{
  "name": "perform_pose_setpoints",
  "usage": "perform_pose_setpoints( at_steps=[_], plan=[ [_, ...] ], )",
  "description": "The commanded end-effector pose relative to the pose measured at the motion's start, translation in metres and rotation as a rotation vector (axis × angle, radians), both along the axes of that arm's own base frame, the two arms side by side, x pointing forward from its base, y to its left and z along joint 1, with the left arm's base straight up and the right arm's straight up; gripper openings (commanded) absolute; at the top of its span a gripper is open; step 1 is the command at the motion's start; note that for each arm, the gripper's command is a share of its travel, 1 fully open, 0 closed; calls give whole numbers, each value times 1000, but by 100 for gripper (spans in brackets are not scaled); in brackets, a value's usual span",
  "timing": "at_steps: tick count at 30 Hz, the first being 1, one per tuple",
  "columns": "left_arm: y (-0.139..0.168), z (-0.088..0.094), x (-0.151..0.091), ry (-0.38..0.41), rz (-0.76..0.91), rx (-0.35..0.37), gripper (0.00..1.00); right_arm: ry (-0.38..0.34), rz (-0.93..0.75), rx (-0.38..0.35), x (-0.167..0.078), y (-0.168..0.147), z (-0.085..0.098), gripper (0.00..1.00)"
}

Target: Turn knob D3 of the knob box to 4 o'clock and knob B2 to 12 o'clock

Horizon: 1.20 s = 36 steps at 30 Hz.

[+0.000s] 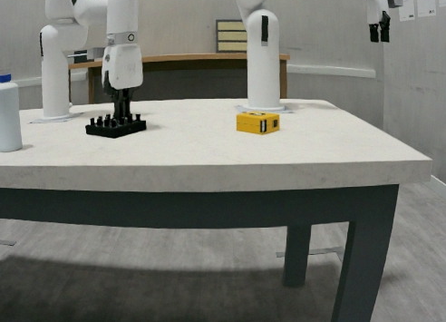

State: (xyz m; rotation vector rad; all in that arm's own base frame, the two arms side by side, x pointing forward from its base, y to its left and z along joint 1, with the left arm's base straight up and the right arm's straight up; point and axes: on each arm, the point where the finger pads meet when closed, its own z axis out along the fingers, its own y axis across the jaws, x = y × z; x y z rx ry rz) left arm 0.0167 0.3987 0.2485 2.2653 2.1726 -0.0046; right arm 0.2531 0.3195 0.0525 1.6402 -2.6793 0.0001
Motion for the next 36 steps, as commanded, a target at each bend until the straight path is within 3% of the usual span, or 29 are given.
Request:
perform_pose_setpoints(
  at_steps=[1,36],
  plan=[
    [1,2,0,0,0,4,100,-2,0,3,1,1,1,10],
    [1,2,0,0,0,4,100,-2,-85,3,1,1,1,10]
  ],
)
